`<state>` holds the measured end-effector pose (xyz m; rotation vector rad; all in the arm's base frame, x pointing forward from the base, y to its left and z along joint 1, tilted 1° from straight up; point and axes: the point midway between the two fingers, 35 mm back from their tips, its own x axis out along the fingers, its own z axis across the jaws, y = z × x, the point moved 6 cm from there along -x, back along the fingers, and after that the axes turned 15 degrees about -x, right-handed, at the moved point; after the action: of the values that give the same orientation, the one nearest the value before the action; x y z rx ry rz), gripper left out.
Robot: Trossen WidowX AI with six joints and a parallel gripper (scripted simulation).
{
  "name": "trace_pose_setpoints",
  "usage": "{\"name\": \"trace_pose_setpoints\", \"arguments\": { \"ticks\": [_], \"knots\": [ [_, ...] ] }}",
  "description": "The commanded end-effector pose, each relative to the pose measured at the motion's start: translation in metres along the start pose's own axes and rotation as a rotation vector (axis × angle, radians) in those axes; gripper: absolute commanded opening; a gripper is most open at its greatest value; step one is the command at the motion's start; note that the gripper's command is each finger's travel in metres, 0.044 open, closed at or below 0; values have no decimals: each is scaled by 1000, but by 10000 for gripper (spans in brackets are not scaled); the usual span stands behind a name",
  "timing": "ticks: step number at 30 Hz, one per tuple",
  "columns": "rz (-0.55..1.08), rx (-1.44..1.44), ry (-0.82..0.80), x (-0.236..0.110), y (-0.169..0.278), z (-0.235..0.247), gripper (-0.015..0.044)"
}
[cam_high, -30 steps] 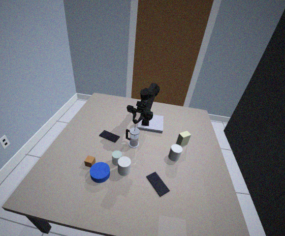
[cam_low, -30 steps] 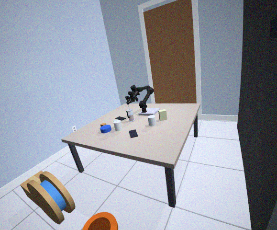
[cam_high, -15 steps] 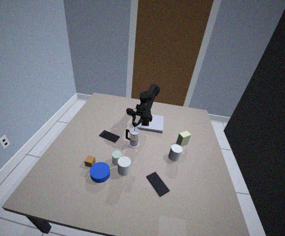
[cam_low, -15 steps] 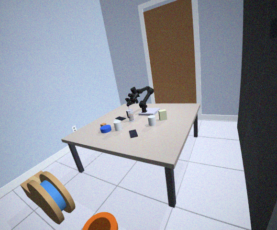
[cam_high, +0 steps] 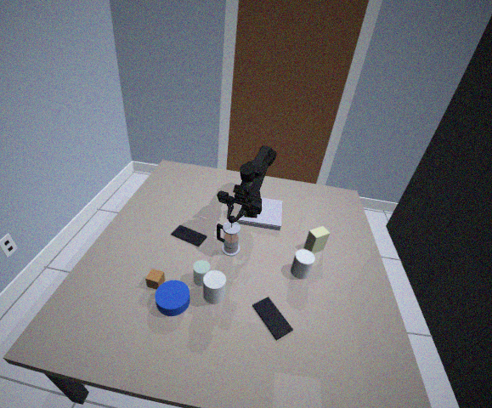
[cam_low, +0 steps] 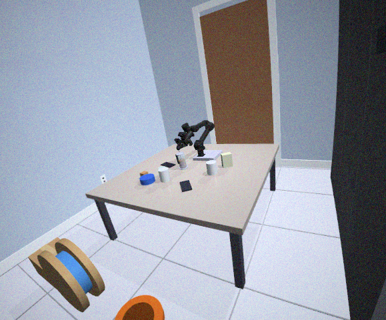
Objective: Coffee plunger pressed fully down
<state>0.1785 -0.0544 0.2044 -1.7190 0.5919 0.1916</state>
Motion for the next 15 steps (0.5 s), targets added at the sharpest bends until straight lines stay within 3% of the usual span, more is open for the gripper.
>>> {"name": "trace_pose_setpoints", "arguments": {
  "ticks": [1, 15],
  "knots": [
    [55, -11, -16, 8, 12, 3, 125],
    [55, -11, -16, 10, 10, 3, 125]
  ]
}}
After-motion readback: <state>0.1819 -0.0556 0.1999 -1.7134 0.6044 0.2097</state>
